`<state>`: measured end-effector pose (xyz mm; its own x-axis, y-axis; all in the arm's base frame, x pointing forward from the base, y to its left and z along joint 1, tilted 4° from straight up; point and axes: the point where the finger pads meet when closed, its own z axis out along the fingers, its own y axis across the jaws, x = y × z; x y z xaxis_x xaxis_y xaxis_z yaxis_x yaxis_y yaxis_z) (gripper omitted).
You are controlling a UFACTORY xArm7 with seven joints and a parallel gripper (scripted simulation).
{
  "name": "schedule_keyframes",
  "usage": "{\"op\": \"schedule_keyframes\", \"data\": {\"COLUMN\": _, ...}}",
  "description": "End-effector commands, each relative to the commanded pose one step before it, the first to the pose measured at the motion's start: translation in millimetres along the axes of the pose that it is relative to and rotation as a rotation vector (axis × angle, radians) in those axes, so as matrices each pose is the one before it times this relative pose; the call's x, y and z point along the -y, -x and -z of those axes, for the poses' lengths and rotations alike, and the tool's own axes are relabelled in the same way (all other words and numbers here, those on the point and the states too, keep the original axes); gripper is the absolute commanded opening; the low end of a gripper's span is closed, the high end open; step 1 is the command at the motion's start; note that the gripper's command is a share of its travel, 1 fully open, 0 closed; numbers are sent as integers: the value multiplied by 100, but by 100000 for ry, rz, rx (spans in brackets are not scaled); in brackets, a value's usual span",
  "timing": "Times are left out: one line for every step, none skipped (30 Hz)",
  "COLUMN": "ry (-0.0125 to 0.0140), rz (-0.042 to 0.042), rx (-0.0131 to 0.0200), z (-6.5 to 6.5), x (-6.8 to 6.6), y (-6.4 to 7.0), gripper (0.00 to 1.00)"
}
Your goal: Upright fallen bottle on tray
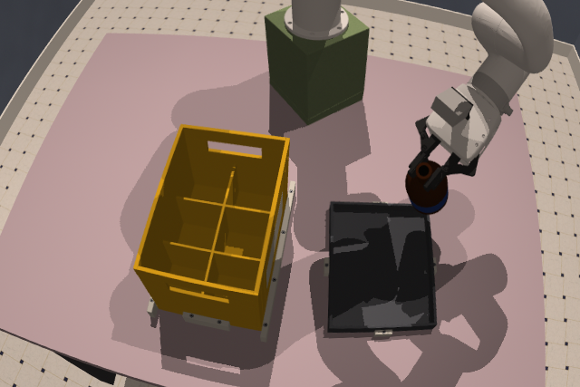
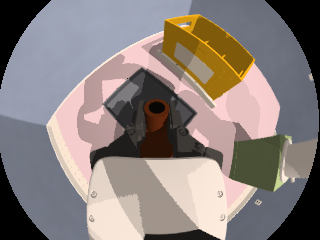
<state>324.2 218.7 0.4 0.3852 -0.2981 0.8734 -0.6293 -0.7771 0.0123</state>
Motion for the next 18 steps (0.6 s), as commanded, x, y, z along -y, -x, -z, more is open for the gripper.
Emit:
{"op": "schedule_keyframes", "data": {"ry": -236, "rz": -294, "rx": -2950, "z": 109, "x": 120, "y": -72, "gripper": 0}}
{"op": "schedule_keyframes", "data": {"ry": -32, "rz": -4, "rx": -490, "z": 9, "x": 1, "y": -1, "gripper": 0}}
{"op": "schedule_keyframes", "data": {"ry": -31, "rz": -4, "rx": -442, "z": 9, "x": 1, "y": -1, "gripper": 0}}
{"op": "schedule_keyframes", "data": {"ry": 0, "rz": 0, "rx": 0, "z": 0, "x": 0, "y": 0, "gripper": 0}}
{"op": "schedule_keyframes", "data": {"ry": 0, "rz": 0, "rx": 0, "z": 0, "x": 0, "y": 0, "gripper": 0}}
{"op": "schedule_keyframes", "data": {"ry": -29, "rz": -4, "rx": -392, "z": 8, "x": 1, "y": -1, "gripper": 0}}
{"op": "schedule_keyframes", "data": {"ry": -26, "rz": -4, "rx": -341, "z": 7, "x": 1, "y": -1, "gripper": 0}}
{"op": "schedule_keyframes", "data": {"ry": -23, "rz": -3, "rx": -289, "z": 6, "x": 1, "y": -1, "gripper": 0}}
{"op": "schedule_keyframes", "data": {"ry": -20, "rz": -3, "rx": -238, "z": 5, "x": 1, "y": -1, "gripper": 0}}
{"op": "schedule_keyframes", "data": {"ry": -16, "rz": -2, "rx": -189, "z": 4, "x": 1, "y": -1, "gripper": 0}}
{"op": "schedule_keyframes", "data": {"ry": -12, "rz": -2, "rx": -142, "z": 3, "x": 0, "y": -1, "gripper": 0}}
{"op": "schedule_keyframes", "data": {"ry": -9, "rz": -1, "rx": -100, "z": 2, "x": 0, "y": -1, "gripper": 0}}
{"op": "schedule_keyframes", "data": {"ry": -6, "rz": -1, "rx": -64, "z": 1, "x": 0, "y": 0, "gripper": 0}}
{"op": "schedule_keyframes", "data": {"ry": -3, "rz": 0, "rx": -34, "z": 1, "x": 0, "y": 0, "gripper": 0}}
{"op": "schedule_keyframes", "data": {"ry": -1, "rz": 0, "rx": -13, "z": 0, "x": 0, "y": 0, "gripper": 0}}
{"op": "schedule_keyframes", "data": {"ry": 0, "rz": 0, "rx": -2, "z": 0, "x": 0, "y": 0, "gripper": 0}}
{"op": "schedule_keyframes", "data": {"ry": 0, "rz": 0, "rx": 0, "z": 0, "x": 0, "y": 0, "gripper": 0}}
{"op": "schedule_keyframes", "data": {"ry": 0, "rz": 0, "rx": 0, "z": 0, "x": 0, "y": 0, "gripper": 0}}
